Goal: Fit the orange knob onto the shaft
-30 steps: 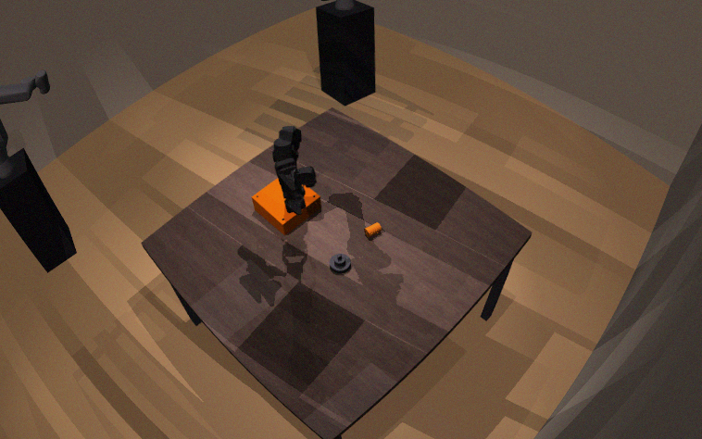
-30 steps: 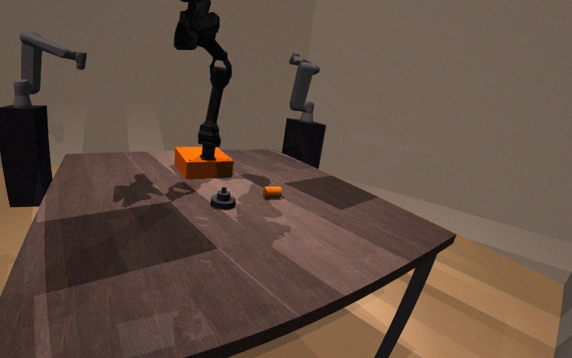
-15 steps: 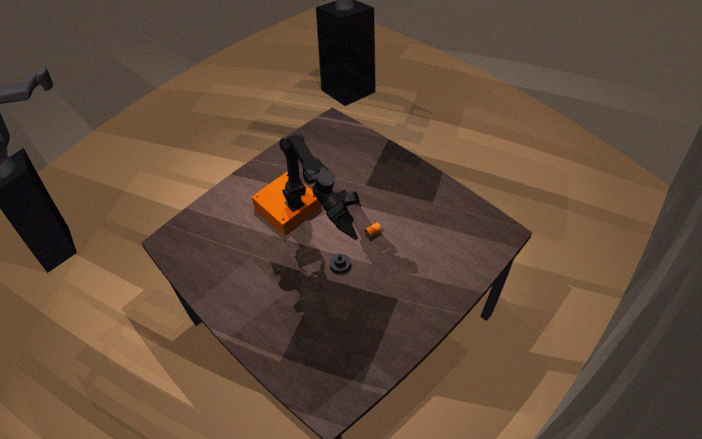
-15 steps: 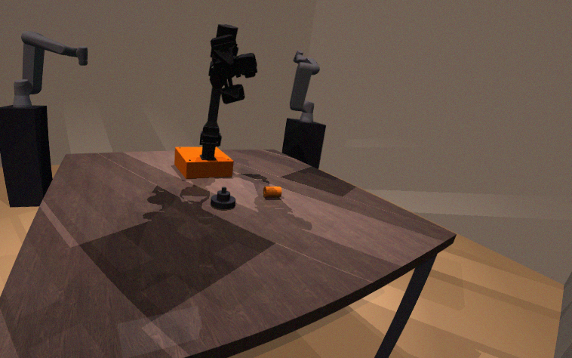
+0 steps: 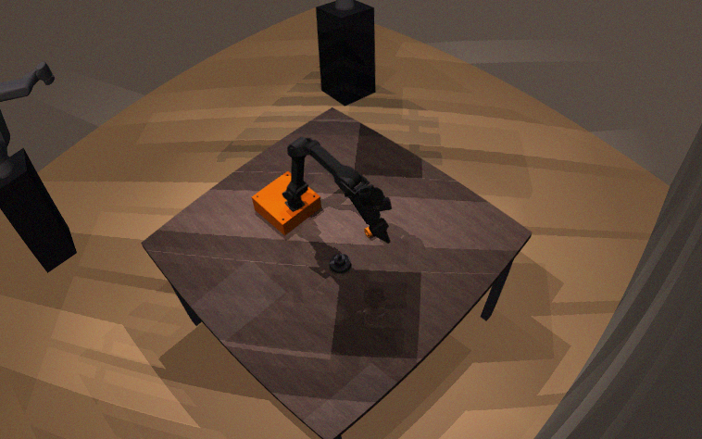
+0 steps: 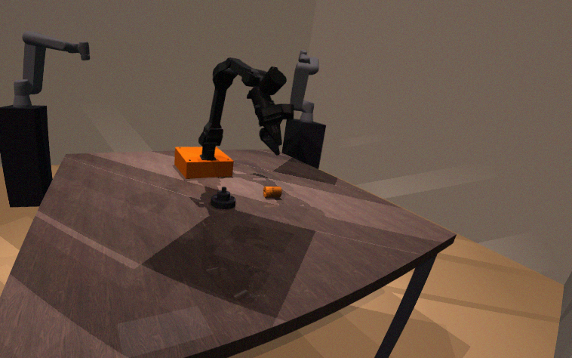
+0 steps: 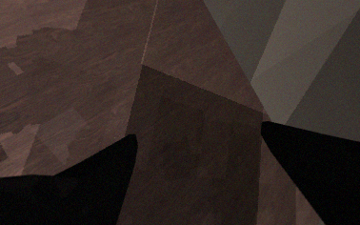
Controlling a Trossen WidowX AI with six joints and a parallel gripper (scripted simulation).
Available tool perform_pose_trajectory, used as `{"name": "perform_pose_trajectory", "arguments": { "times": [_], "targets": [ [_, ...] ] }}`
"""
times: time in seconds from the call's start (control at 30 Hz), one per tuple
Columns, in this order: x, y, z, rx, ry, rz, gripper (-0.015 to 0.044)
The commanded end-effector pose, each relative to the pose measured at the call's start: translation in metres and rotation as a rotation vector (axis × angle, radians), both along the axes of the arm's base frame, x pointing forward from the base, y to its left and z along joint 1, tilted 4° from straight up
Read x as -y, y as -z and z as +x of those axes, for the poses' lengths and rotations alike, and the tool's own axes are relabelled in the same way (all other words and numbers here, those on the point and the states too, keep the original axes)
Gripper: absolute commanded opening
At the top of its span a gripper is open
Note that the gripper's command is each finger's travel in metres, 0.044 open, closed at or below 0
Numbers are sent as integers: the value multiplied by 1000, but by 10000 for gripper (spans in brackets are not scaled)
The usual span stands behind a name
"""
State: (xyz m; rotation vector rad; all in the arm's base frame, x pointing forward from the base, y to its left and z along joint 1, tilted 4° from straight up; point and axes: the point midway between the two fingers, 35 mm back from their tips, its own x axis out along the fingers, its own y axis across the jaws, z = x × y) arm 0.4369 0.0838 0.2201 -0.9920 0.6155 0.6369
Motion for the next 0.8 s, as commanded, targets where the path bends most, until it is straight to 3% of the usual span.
{"name": "perform_pose_trajectory", "arguments": {
  "times": [0.0, 0.4, 0.77],
  "targets": [
    [-47, 50, -31, -188, -61, -30, 440],
    [-123, 147, -151, -603, -215, -273, 440],
    [-123, 165, -150, -611, -217, -280, 440]
  ]
}}
